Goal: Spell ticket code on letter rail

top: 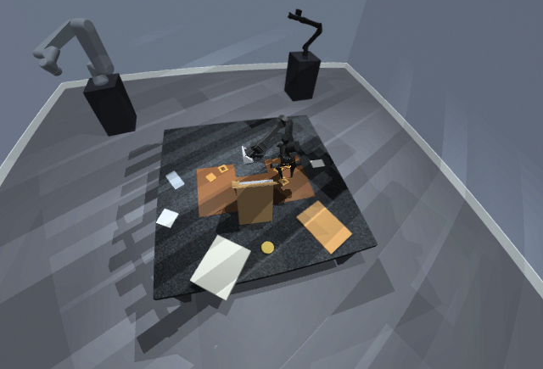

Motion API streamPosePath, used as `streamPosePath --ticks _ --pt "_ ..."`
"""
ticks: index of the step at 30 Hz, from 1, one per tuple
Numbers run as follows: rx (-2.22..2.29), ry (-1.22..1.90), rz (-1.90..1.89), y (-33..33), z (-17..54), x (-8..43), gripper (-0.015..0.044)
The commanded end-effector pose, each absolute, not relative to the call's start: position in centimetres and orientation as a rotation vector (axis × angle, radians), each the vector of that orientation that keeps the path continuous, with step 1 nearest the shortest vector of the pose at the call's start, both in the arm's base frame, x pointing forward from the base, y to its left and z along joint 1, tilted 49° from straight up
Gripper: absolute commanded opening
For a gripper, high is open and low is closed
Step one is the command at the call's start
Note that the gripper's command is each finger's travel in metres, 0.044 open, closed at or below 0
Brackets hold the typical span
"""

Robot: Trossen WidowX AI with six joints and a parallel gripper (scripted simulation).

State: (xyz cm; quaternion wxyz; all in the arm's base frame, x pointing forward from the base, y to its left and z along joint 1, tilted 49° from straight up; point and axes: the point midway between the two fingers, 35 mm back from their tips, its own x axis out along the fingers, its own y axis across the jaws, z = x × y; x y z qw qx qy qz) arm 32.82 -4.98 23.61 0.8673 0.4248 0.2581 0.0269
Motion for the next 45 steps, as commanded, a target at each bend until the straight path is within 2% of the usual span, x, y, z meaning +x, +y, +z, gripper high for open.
streamPosePath --ticks 1,45 --pt "0.894 0.540 0.051 -4.9 23.5 33.0 0.0000" --pt "0.893 0.540 0.050 -6.0 22.0 32.6 0.0000"
